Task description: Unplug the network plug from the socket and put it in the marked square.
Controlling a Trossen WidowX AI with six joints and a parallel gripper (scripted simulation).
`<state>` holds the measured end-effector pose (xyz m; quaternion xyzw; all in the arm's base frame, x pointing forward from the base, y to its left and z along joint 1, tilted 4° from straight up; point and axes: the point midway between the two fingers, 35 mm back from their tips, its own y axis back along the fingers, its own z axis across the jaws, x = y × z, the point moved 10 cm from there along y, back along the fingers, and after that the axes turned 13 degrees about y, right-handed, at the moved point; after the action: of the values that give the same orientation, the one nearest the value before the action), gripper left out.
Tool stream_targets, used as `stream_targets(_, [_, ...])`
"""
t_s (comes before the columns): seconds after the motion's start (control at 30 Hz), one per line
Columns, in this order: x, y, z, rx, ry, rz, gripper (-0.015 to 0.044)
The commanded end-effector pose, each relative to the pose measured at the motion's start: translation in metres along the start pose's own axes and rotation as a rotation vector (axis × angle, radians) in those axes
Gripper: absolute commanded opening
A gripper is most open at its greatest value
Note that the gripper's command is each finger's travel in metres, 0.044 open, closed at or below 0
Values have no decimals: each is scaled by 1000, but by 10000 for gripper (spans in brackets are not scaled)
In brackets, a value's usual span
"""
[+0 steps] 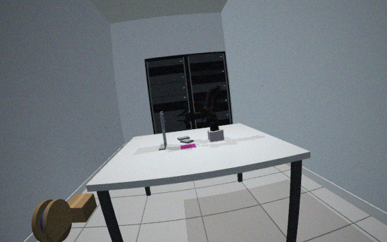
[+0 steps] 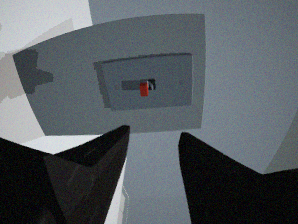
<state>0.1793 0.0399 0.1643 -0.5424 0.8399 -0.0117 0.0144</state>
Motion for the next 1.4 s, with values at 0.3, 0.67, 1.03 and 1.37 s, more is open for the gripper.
stream_targets(0.3, [5,9,12,-7,157,50,156])
stream_targets(0.67, [-2,-18,11,15,189,50,156])
stream_targets(1.03, [-5,-45,16,38,222,51,156])
stream_targets(1.37, [-9,-57,15,40,223,51,156])
